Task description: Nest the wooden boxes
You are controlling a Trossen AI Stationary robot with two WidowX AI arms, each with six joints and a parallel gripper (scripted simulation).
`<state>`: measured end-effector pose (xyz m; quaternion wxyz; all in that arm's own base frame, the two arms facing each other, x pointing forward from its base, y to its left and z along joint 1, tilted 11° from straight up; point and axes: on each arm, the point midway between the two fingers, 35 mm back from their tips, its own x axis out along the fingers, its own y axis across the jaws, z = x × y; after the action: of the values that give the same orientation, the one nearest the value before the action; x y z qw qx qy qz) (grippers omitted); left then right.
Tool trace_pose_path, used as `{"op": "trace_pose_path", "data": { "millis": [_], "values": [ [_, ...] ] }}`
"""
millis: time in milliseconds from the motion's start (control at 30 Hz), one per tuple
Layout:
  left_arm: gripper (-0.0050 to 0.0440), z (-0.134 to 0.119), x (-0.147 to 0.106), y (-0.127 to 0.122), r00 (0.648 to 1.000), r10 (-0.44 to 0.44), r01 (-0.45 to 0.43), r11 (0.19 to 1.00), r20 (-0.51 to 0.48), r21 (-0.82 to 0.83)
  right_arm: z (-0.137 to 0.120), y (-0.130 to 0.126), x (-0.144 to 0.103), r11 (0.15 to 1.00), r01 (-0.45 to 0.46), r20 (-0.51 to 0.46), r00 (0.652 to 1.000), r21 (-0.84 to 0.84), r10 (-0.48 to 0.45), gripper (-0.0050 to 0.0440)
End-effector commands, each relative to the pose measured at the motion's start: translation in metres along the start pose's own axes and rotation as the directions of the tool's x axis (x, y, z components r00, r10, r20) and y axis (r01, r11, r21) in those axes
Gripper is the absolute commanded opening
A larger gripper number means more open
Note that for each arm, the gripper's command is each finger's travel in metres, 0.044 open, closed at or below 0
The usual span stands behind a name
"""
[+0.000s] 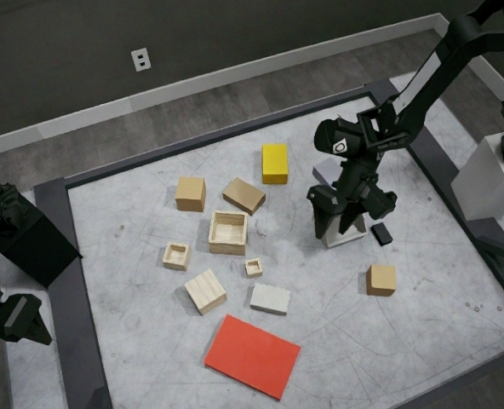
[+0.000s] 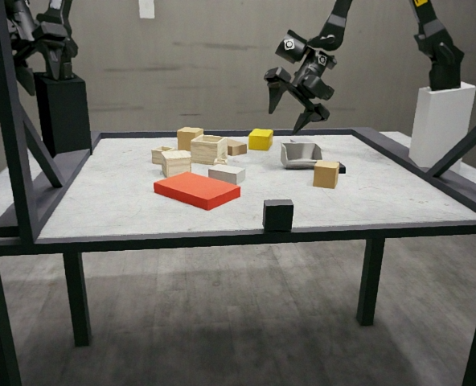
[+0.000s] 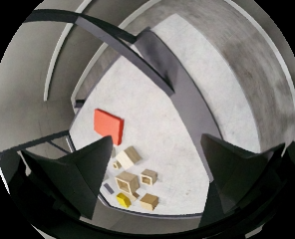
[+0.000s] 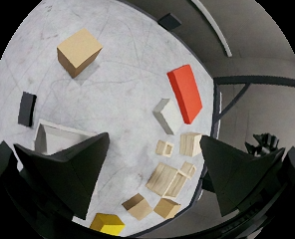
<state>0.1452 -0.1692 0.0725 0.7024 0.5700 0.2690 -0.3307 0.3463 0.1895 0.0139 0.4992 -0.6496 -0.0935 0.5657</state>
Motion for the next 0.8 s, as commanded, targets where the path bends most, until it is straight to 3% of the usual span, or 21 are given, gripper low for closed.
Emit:
{"op": "trace_pose_path", "data": {
  "millis": [0,133,300,367,533,767],
  "values": [
    [0.04,0.001,0.024,0.005,1.0,-0.012,0.012,0.99,-0.003,-0.138,0.005,-0.013,-0.006,0.98,-0.022,-0.035,0.999,0.195,0.029,0.04],
    [0.04,-0.004,0.044,0.012,1.0,-0.012,0.009,0.961,-0.009,-0.275,0.011,-0.008,-0.008,0.909,-0.059,-0.054,0.995,0.413,0.089,0.04],
    [0.04,-0.015,0.066,0.021,1.0,-0.006,-0.001,0.9,-0.014,-0.436,0.02,-0.001,-0.012,0.757,-0.076,-0.077,0.983,0.649,0.164,0.04],
    [0.04,-0.015,0.066,0.021,1.0,-0.006,-0.001,0.9,-0.014,-0.436,0.02,-0.001,-0.012,0.757,-0.076,-0.077,0.983,0.649,0.164,0.04],
    [0.04,-0.033,0.091,0.033,1.0,0.013,-0.022,0.792,-0.018,-0.61,0.03,0.008,-0.019,0.505,-0.039,-0.106,0.961,0.862,0.255,0.04],
    [0.04,-0.058,0.112,0.047,0.998,0.05,-0.05,0.641,-0.023,-0.766,0.04,0.018,-0.029,0.177,0.082,-0.141,0.926,0.981,0.35,0.04]
  ]
}}
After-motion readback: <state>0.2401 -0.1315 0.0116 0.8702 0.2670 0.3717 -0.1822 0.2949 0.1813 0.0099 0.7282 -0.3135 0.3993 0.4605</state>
